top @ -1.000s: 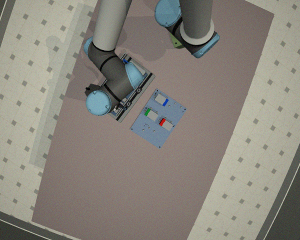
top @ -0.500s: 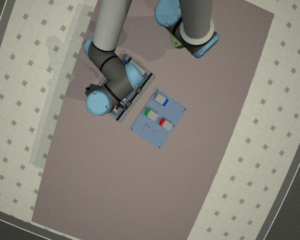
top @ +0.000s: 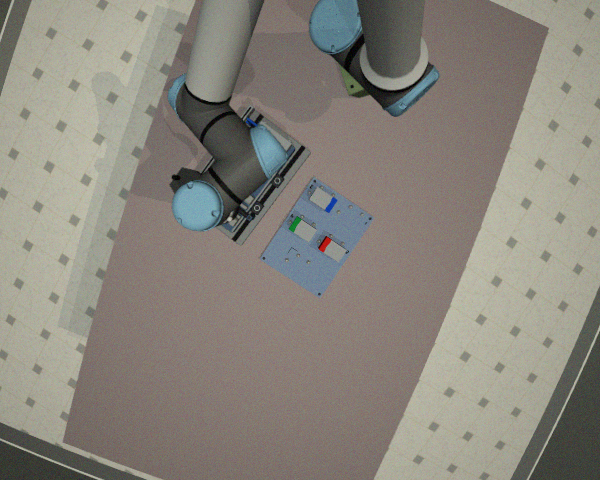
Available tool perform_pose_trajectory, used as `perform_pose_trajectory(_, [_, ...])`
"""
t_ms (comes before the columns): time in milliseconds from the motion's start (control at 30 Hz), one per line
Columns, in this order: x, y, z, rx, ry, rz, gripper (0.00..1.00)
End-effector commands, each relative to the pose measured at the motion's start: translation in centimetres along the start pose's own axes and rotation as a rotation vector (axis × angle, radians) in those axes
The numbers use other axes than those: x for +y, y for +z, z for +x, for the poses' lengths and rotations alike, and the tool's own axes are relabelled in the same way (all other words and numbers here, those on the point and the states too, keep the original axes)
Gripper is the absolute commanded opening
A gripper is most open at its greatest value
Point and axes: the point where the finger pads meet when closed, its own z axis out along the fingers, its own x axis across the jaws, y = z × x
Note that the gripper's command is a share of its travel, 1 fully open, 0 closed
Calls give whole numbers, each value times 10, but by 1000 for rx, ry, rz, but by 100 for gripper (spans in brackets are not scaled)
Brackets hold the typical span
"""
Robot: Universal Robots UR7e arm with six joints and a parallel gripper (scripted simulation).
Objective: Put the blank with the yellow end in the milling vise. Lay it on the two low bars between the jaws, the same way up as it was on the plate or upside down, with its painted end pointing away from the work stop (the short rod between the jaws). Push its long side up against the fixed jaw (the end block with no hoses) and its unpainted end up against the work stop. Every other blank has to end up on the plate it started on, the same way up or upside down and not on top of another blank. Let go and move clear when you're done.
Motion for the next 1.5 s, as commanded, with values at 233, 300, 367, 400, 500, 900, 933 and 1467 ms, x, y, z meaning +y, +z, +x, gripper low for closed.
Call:
perform_pose_trajectory(233, [0,1,0,-1,0,0,0])
perform_pose_trajectory(300, [0,2,0,-1,0,0,0])
perform_pose_trajectory(367, [0,2,0,-1,0,0,0])
perform_pose_trajectory(400, [0,2,0,-1,0,0,0])
perform_pose_trajectory(500, [0,2,0,-1,0,0,0])
perform_pose_trajectory(900, [3,2,-2,-1,0,0,0])
perform_pose_trajectory(933, [3,2,-2,-1,0,0,0])
perform_pose_trajectory(1467, [7,2,-3,-1,0,0,0])
